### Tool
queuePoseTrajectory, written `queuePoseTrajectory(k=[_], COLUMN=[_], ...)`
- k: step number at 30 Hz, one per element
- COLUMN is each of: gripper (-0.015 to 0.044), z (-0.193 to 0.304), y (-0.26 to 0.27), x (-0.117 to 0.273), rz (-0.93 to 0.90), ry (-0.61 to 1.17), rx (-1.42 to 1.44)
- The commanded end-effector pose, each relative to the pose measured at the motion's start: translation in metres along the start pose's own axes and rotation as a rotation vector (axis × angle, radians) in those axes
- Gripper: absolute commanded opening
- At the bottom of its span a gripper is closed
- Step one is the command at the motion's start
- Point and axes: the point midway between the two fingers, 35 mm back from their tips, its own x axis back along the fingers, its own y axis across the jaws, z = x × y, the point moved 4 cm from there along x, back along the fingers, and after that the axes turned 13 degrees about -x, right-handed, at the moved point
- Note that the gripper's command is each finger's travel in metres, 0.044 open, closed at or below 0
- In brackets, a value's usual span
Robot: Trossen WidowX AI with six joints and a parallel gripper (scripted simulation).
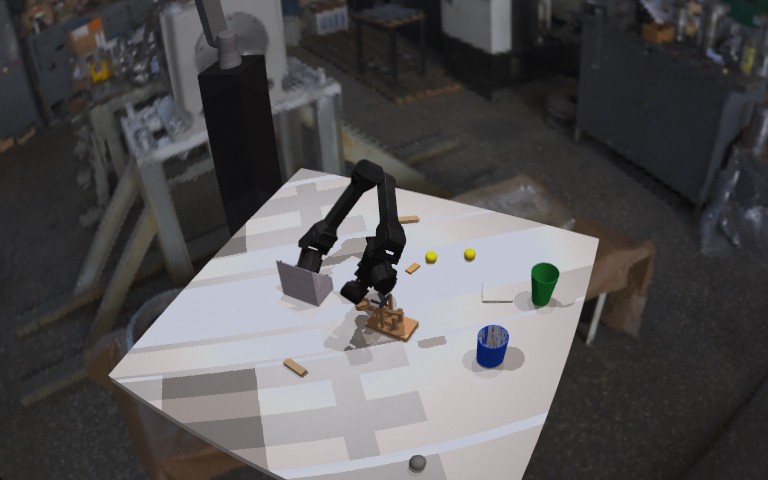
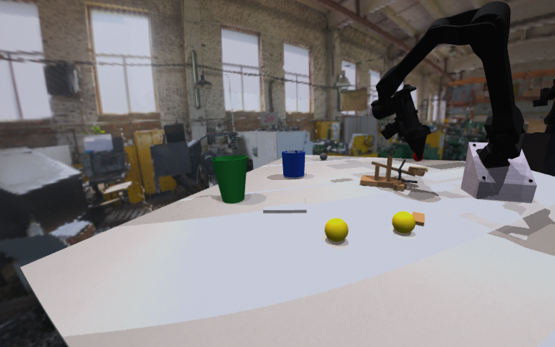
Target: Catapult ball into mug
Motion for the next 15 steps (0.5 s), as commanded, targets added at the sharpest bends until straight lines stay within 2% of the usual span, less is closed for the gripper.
queuePoseTrajectory(k=[1, 15], gripper=[0.0, 0.0], z=[-0.001, -0.007], y=[0.001, 0.003], x=[-0.009, -0.026], rz=[0.001, 0.0], ry=[0.005, 0.005], rx=[0.0, 0.0])
